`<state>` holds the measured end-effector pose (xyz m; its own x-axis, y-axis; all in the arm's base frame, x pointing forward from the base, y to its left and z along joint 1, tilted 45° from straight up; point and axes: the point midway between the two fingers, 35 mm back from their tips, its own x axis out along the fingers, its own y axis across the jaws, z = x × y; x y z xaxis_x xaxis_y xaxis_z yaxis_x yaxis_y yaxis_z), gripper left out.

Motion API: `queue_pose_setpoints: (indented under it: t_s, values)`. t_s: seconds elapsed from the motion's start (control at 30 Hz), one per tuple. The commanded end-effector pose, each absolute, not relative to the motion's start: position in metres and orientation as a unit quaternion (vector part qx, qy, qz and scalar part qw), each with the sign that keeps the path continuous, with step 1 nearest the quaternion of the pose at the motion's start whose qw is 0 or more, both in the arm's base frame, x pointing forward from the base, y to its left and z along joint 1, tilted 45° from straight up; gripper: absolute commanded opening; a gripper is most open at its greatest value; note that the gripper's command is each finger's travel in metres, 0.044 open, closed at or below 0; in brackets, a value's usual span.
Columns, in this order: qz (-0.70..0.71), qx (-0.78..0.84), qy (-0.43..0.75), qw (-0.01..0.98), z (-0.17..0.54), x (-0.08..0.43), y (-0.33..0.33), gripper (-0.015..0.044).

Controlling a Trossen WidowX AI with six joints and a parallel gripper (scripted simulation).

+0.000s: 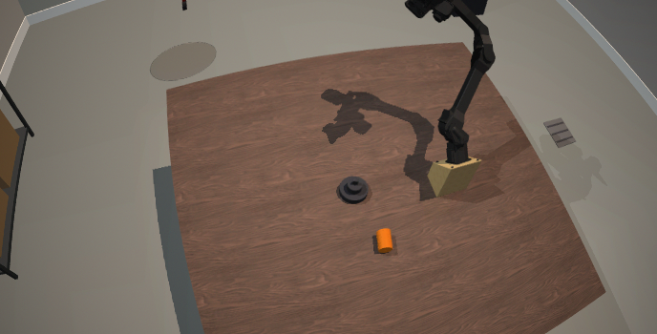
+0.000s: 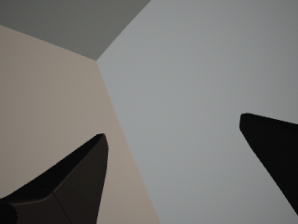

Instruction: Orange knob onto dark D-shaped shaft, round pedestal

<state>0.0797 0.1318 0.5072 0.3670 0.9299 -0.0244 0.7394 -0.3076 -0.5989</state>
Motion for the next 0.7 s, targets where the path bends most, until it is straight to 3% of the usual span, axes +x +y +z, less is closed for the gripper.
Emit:
queue_pose_setpoints:
  t_s: [0.0, 0.4, 0.67]
  values:
    - [0.192, -0.786, -0.527, 0.259, 0.506, 0.082, 0.131, 0.0426]
    - [0.469, -0.678, -0.212, 0.525, 0.392, 0.267, 0.097, 0.044]
    - [0.57, -0.558, 0.105, 0.593, 0.252, 0.348, 0.098, 0.044]
